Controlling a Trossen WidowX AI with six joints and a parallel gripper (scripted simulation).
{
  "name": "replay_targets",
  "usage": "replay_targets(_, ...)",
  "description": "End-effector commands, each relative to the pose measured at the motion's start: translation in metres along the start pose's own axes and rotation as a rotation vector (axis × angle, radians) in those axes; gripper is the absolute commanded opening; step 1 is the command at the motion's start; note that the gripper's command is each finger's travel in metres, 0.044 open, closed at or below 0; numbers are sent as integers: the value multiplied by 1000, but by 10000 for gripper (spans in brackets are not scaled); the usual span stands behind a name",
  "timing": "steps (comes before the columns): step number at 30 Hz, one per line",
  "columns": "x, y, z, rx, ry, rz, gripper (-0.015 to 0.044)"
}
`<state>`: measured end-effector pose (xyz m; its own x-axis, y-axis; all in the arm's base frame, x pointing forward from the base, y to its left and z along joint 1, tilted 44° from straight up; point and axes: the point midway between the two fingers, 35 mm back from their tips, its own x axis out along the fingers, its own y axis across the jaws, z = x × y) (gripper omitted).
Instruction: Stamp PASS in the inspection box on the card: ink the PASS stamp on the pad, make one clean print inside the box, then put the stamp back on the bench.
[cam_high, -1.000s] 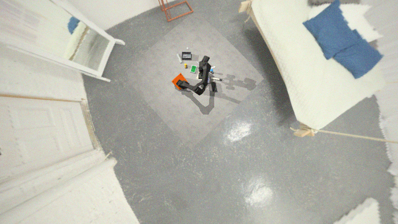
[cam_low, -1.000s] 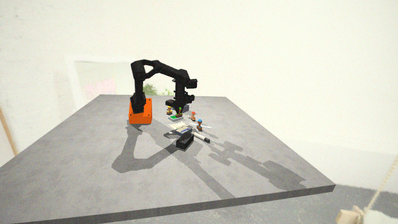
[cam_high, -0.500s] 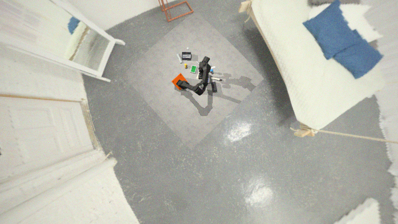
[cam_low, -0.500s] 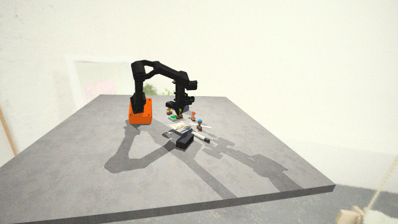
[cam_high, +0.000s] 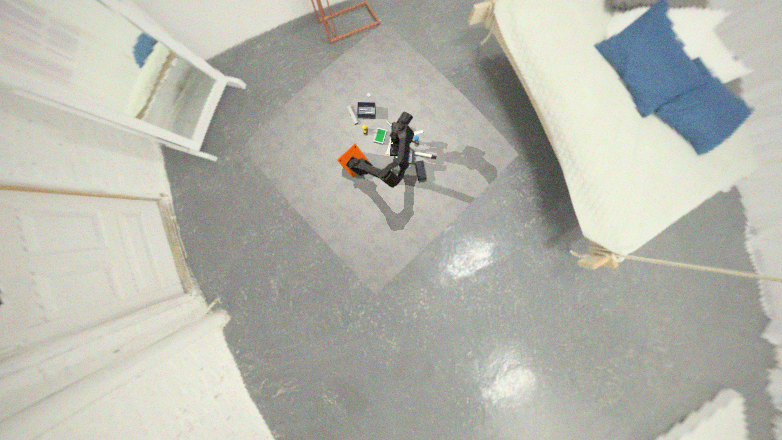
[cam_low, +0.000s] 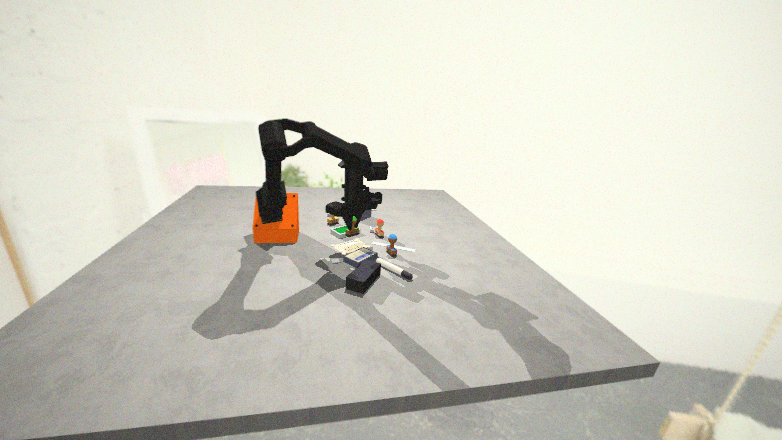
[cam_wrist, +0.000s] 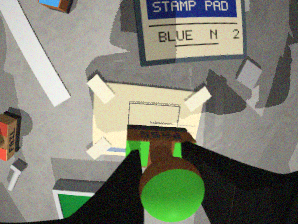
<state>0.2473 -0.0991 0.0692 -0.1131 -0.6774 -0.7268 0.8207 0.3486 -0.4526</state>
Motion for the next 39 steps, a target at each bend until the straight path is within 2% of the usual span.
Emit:
replay_targets(1, 4, -1, -1, -6, -1, -6, 0)
replay_targets(39, 29, -2, -1, -5, -6, -8, 0)
